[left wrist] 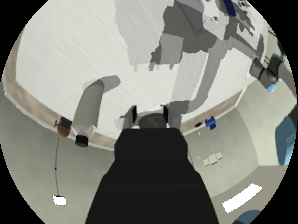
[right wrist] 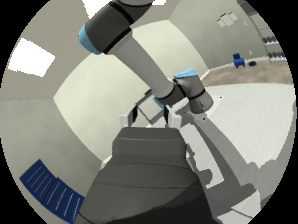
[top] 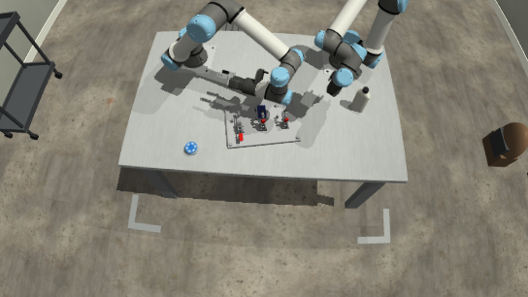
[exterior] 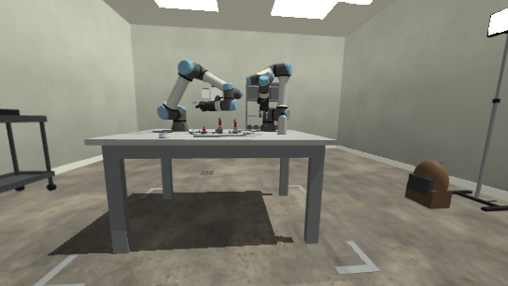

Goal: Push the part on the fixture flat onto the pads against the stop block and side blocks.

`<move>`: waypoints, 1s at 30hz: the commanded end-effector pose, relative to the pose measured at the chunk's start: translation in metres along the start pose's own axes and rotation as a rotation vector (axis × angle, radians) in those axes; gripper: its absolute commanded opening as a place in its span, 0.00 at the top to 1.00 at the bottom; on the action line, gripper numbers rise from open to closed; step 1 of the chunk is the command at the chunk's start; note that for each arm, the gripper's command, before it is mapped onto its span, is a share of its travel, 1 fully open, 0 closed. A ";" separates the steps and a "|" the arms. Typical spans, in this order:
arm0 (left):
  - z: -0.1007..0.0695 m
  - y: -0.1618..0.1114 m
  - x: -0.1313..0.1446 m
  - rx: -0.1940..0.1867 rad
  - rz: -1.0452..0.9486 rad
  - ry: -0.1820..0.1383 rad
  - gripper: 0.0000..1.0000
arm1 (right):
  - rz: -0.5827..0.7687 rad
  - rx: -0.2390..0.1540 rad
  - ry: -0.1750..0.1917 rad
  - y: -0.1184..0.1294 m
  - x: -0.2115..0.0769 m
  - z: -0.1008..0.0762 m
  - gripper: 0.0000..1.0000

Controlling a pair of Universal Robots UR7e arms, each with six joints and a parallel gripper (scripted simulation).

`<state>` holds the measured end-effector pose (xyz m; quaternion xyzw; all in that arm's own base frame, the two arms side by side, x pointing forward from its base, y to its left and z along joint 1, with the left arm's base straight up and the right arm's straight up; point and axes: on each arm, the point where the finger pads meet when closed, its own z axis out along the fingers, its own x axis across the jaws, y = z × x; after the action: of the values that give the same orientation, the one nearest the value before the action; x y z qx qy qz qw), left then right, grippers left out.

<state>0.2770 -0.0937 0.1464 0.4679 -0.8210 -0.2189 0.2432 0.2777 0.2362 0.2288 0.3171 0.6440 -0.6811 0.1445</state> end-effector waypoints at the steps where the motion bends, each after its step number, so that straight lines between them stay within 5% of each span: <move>1: 0.000 0.000 0.000 0.001 0.000 0.000 0.00 | 0.000 0.005 0.048 0.008 -0.007 0.010 0.00; 7: 0.000 0.000 0.000 0.001 0.000 0.000 0.00 | 0.001 0.012 0.104 0.017 -0.015 0.022 0.00; 21: 0.000 0.000 0.000 0.001 0.000 0.000 0.00 | 0.027 0.042 0.390 0.059 -0.048 0.088 0.00; 23: 0.000 0.000 0.000 0.001 0.000 0.000 0.00 | 0.027 0.042 0.390 0.059 -0.048 0.088 0.00; 30: 0.000 0.000 0.000 0.001 0.000 0.000 0.00 | 0.064 0.060 0.578 0.081 -0.064 0.136 0.00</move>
<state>0.2770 -0.0937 0.1464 0.4679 -0.8210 -0.2189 0.2432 0.3338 0.1083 0.2046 0.4877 0.6348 -0.5993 -0.0057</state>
